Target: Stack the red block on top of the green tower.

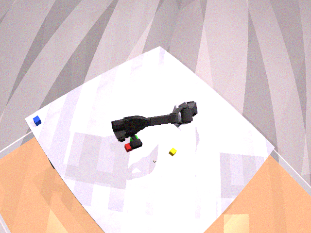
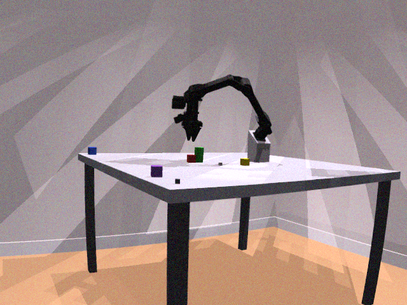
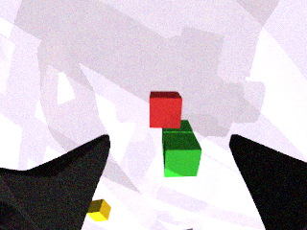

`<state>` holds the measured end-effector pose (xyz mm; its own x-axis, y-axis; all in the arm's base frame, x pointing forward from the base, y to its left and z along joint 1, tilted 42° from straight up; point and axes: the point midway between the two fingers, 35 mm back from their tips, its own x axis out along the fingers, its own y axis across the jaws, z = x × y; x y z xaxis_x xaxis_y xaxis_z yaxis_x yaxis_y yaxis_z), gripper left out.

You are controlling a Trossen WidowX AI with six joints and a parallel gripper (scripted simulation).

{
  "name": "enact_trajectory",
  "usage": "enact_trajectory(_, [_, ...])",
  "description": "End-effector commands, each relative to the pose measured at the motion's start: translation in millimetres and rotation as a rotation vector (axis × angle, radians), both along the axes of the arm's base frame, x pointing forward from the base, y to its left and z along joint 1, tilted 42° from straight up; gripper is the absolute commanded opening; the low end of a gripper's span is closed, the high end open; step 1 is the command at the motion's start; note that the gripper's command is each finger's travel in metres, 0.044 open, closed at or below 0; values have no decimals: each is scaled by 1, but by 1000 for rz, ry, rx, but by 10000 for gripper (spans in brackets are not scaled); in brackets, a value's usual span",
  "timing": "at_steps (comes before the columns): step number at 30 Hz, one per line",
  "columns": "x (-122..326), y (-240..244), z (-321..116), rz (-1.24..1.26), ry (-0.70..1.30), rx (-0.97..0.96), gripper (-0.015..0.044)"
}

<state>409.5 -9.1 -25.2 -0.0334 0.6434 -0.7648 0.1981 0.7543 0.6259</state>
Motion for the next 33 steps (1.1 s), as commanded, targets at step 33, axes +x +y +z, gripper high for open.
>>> enact_trajectory(33, [-2,50,-58,-10,14,19,440])
